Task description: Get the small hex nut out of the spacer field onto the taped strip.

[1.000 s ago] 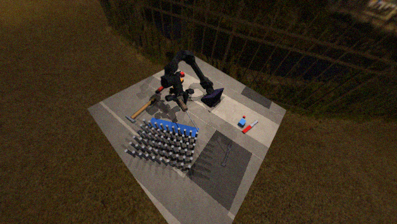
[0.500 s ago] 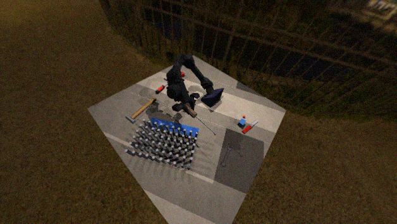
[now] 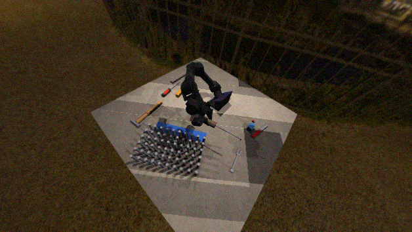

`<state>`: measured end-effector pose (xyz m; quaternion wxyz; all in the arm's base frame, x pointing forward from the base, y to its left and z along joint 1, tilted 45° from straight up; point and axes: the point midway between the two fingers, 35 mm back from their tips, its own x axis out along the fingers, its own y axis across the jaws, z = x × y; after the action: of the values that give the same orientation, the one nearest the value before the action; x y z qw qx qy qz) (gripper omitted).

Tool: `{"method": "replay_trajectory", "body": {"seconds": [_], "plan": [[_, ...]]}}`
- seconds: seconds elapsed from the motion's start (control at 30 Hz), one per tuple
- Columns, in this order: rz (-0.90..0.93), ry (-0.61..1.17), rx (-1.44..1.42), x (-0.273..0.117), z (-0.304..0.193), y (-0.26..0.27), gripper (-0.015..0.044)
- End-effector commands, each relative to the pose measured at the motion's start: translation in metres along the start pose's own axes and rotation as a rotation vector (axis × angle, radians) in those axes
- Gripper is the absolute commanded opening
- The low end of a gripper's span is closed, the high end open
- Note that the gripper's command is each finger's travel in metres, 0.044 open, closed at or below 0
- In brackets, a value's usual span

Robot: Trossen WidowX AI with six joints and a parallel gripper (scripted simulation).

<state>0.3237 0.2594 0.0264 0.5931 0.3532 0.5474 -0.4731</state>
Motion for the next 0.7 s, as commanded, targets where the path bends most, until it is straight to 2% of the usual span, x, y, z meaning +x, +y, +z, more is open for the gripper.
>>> {"method": "replay_trajectory", "body": {"seconds": [0.0,0.67], "plan": [[-0.039,0.014,-0.069,0.012,-0.024,-0.001,0.0000],[-0.241,0.013,-0.315,0.086,-0.102,-0.028,0.0000]]}}
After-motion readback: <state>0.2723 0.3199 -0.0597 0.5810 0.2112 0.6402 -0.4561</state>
